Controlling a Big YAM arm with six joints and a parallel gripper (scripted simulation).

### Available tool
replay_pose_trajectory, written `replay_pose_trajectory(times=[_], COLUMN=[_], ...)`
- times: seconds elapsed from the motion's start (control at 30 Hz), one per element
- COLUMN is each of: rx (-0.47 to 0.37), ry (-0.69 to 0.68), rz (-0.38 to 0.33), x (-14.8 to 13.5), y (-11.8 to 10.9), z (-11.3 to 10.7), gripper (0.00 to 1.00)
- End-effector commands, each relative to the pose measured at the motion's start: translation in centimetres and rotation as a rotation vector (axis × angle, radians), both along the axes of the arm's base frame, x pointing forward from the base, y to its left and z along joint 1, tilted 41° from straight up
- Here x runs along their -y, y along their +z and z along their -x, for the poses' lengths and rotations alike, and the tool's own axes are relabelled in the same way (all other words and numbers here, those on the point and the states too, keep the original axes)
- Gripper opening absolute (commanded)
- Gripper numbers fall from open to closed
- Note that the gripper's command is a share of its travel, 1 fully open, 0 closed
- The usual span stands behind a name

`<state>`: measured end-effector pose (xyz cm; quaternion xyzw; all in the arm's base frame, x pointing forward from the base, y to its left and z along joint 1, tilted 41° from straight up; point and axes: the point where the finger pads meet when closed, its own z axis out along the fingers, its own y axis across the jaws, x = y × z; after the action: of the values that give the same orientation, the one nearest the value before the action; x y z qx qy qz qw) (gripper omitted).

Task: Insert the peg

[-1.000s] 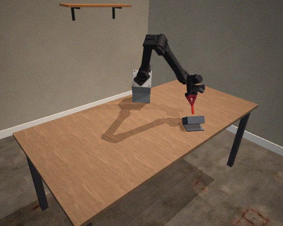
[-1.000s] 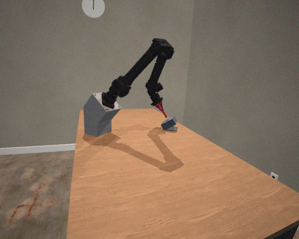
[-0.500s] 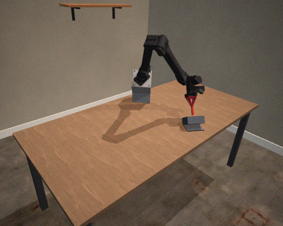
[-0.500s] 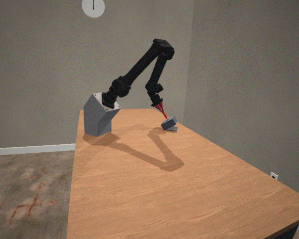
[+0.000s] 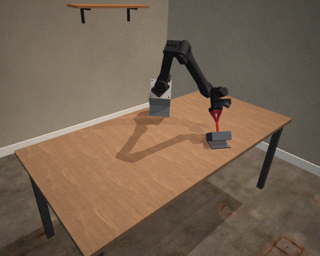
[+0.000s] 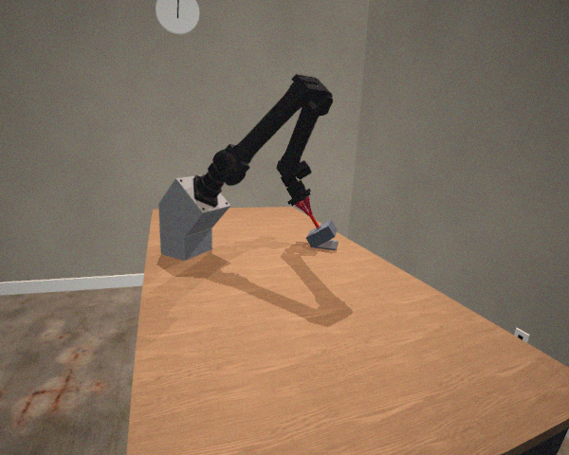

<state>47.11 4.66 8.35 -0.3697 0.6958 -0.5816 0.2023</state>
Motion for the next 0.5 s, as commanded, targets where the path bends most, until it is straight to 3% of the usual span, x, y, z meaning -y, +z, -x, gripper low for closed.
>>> replay_pose_trajectory(times=[0.0,0.47], rx=[0.0,0.0], ry=[0.0,0.0], rz=[0.002,0.002], x=[0.24,0.75], y=[-0.16,-0.32], z=[-0.4,-1.0], gripper=[0.0,0.0])
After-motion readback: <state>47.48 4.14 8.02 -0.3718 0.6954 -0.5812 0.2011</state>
